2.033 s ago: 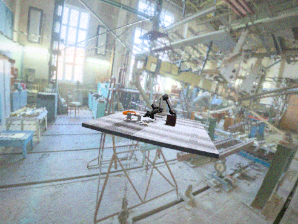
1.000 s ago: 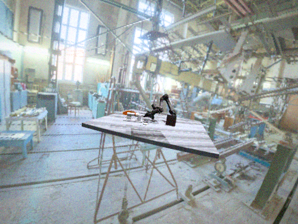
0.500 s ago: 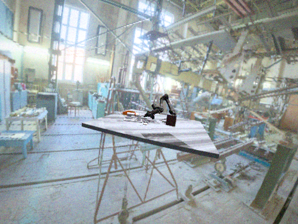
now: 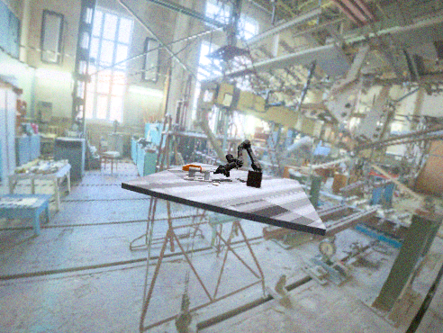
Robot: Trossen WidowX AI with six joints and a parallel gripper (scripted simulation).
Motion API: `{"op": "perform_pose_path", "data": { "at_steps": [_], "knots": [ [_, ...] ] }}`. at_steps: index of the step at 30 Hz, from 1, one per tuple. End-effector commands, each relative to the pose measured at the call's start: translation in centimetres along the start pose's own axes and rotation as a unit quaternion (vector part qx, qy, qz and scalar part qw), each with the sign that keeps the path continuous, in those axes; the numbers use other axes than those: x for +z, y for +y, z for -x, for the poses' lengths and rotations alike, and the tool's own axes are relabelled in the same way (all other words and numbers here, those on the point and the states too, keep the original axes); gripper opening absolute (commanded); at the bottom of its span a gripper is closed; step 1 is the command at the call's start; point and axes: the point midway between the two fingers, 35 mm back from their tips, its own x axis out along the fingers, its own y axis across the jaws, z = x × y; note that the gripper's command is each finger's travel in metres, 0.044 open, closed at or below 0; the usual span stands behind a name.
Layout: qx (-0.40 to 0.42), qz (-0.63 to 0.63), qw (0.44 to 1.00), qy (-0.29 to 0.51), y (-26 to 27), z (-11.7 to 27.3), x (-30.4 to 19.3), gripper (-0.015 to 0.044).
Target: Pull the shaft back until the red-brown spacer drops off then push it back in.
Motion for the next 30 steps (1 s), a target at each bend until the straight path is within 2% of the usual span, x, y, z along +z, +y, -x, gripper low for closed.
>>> {"op": "perform_pose_path", "data": {
  "at_steps": [1, 30],
  "knots": [
    [-0.001, 0.002, 1.000, -0.001, -0.06, 0.15, 0.16, 0.0000],
    [-0.001, 0.002, 1.000, -0.001, -0.06, 0.44, 0.34, 0.0000]
  ]
}}
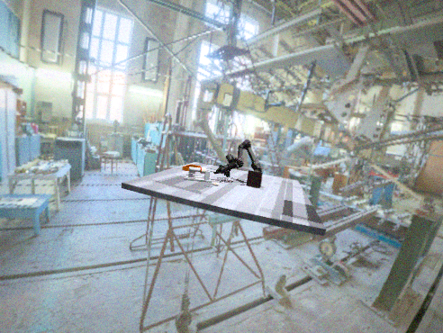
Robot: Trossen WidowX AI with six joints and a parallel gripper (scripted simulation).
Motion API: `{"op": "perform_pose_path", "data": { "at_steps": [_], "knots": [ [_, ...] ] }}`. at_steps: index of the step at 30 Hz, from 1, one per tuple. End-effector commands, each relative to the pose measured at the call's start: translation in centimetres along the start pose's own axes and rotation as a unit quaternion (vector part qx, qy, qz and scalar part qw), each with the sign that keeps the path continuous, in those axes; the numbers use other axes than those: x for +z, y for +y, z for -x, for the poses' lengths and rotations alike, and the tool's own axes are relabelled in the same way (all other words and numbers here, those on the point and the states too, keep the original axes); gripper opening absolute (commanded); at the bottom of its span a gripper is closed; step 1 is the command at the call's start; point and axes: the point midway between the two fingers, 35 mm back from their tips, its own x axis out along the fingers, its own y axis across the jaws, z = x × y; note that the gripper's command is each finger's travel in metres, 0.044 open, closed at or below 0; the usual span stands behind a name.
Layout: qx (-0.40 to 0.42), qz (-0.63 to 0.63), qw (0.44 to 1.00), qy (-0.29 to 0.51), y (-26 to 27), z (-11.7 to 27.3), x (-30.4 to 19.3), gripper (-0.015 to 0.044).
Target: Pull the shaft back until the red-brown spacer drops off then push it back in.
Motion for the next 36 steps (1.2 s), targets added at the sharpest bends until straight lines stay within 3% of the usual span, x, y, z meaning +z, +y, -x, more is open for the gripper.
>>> {"op": "perform_pose_path", "data": {
  "at_steps": [1, 36],
  "knots": [
    [-0.001, 0.002, 1.000, -0.002, -0.06, 0.16, 0.20, 0.0000],
    [-0.001, 0.003, 1.000, -0.002, -0.07, 0.51, 0.41, 0.0000]
  ]
}}
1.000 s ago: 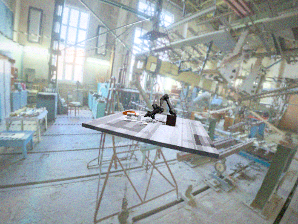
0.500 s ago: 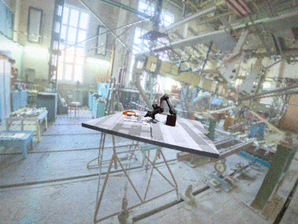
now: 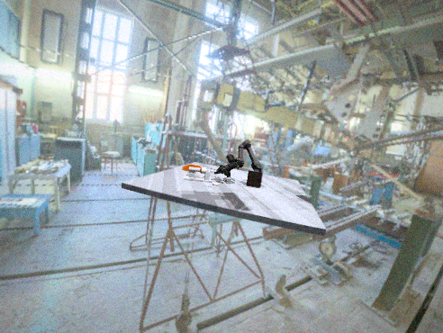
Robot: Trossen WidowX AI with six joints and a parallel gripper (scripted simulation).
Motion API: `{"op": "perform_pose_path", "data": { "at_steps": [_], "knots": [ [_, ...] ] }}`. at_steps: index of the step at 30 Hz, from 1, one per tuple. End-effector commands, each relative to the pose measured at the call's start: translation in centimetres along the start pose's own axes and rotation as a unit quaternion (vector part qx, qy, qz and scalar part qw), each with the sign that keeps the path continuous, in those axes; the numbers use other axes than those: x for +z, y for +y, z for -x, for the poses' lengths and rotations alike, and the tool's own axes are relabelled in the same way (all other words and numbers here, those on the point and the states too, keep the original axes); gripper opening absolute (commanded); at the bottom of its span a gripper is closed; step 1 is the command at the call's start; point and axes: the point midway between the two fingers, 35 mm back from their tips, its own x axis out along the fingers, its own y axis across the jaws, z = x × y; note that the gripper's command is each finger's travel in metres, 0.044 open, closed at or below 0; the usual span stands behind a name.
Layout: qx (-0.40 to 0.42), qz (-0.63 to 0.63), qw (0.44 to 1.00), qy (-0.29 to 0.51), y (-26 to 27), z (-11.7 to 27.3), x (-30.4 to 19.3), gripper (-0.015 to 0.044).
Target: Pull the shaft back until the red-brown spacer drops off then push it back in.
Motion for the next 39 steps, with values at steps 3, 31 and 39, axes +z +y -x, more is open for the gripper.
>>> {"op": "perform_pose_path", "data": {
  "at_steps": [3, 31, 39],
  "knots": [
    [-0.001, 0.002, 1.000, -0.002, -0.07, 0.19, 0.23, 0.0000],
    [-0.001, 0.003, 1.000, -0.002, -0.08, 0.47, 0.40, 0.0000],
    [-0.001, 0.003, 1.000, -0.002, -0.08, 0.55, 0.44, 0.0000]
  ]
}}
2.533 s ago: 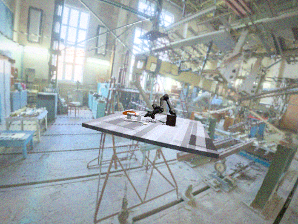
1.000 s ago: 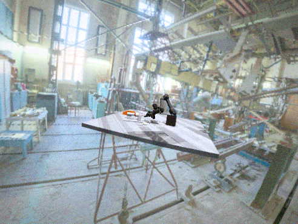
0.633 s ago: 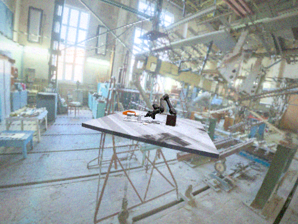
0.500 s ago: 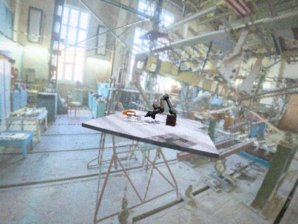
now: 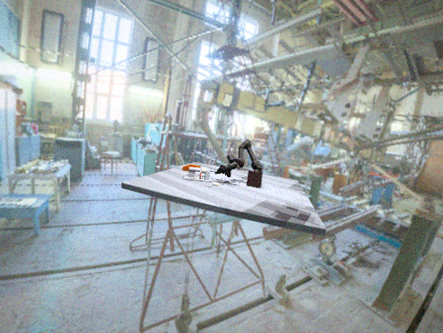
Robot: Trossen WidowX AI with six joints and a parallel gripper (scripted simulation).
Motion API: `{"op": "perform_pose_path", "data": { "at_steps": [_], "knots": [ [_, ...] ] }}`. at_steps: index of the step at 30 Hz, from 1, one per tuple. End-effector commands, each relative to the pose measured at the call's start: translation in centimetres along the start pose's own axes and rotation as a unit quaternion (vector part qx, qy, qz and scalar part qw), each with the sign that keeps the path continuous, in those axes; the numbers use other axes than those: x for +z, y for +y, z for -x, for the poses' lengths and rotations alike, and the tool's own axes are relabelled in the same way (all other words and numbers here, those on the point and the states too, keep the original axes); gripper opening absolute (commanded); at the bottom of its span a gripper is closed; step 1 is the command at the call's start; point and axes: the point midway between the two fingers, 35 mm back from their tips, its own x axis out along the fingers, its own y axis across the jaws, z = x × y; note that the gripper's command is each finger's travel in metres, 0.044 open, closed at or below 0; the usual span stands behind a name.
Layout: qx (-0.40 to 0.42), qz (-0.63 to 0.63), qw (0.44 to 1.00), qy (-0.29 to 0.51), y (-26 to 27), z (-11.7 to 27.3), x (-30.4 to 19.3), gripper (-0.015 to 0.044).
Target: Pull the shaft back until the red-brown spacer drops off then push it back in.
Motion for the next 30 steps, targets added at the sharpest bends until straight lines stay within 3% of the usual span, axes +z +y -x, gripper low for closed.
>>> {"op": "perform_pose_path", "data": {
  "at_steps": [1, 30],
  "knots": [
    [-0.001, 0.002, 1.000, -0.002, -0.09, 0.17, 0.21, 0.0000],
    [-0.001, 0.002, 1.000, -0.002, 0.03, -0.35, -0.30, 0.0000]
  ]
}}
